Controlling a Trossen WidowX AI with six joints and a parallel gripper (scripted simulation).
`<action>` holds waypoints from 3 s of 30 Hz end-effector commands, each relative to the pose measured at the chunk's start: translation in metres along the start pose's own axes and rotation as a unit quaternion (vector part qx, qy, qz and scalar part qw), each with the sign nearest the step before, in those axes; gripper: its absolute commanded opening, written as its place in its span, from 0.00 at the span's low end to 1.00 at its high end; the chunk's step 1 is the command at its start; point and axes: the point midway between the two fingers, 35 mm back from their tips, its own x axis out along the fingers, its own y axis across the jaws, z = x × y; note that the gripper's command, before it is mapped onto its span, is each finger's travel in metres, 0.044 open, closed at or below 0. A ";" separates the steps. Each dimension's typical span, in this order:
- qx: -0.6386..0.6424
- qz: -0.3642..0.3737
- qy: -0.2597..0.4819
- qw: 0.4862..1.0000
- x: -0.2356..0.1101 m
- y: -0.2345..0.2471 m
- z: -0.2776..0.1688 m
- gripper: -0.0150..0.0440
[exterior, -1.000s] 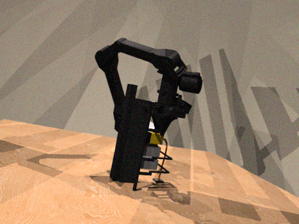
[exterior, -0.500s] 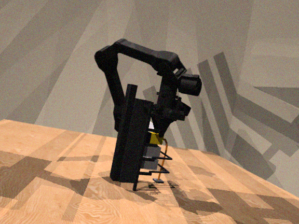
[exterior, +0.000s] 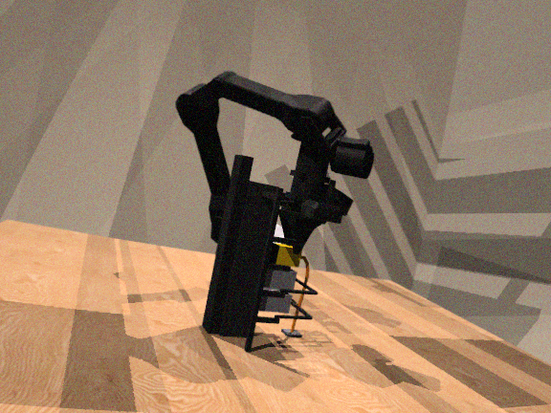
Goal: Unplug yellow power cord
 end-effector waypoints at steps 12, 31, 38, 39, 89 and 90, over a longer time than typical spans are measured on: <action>0.000 -0.002 -0.013 1.000 -0.004 -0.001 0.033 0.25; 0.005 0.002 -0.004 1.000 -0.002 0.000 0.042 0.43; 0.005 0.002 -0.004 1.000 -0.002 0.000 0.042 0.53; 0.005 0.002 -0.004 1.000 -0.002 0.000 0.042 0.53; 0.001 -0.001 -0.012 1.000 -0.002 0.001 0.021 0.29; 0.001 -0.001 -0.012 1.000 -0.002 0.001 0.021 0.28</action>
